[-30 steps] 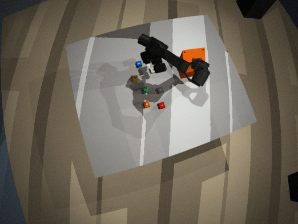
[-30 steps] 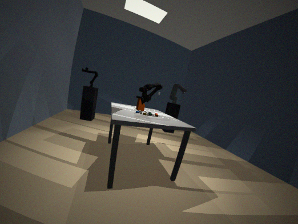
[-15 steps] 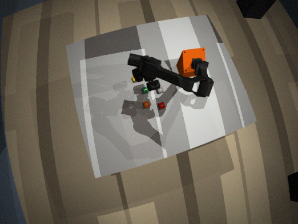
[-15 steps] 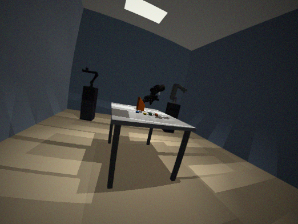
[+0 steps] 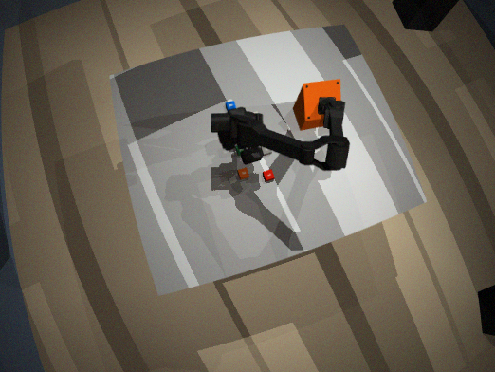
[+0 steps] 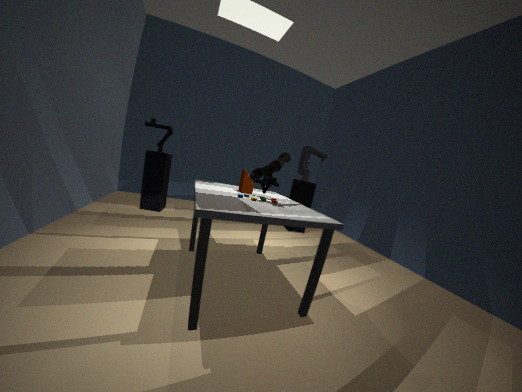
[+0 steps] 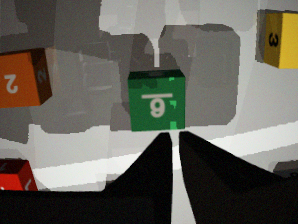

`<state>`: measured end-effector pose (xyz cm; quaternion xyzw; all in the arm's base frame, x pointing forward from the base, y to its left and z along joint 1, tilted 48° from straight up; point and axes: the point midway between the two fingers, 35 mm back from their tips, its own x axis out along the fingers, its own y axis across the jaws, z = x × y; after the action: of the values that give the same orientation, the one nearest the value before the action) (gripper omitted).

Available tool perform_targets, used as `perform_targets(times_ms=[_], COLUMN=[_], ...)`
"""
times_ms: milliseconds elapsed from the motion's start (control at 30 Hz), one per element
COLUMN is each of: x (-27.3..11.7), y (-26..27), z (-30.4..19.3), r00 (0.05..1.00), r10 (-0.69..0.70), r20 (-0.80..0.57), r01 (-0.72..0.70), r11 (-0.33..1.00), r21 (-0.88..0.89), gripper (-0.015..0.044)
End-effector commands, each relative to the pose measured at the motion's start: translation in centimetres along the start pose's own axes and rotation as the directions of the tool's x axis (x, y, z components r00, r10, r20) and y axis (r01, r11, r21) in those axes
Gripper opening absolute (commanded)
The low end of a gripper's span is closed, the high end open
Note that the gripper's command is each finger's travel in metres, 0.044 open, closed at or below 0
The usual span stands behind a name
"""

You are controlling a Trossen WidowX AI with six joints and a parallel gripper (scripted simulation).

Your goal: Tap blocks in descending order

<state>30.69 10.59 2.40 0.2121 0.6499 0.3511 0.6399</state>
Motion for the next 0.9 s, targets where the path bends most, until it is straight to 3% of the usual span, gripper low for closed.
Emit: perform_targets(times_ms=[0, 867], x=[1.1, 4.1], y=[0.0, 0.1], z=[-0.1, -0.1], r00=[1.0, 1.0], r10=[0.009, 0.01], r20=[0.009, 0.009], r01=[-0.009, -0.01], r11=[1.0, 1.0], r21=[0.009, 0.009], gripper=[0.002, 0.002])
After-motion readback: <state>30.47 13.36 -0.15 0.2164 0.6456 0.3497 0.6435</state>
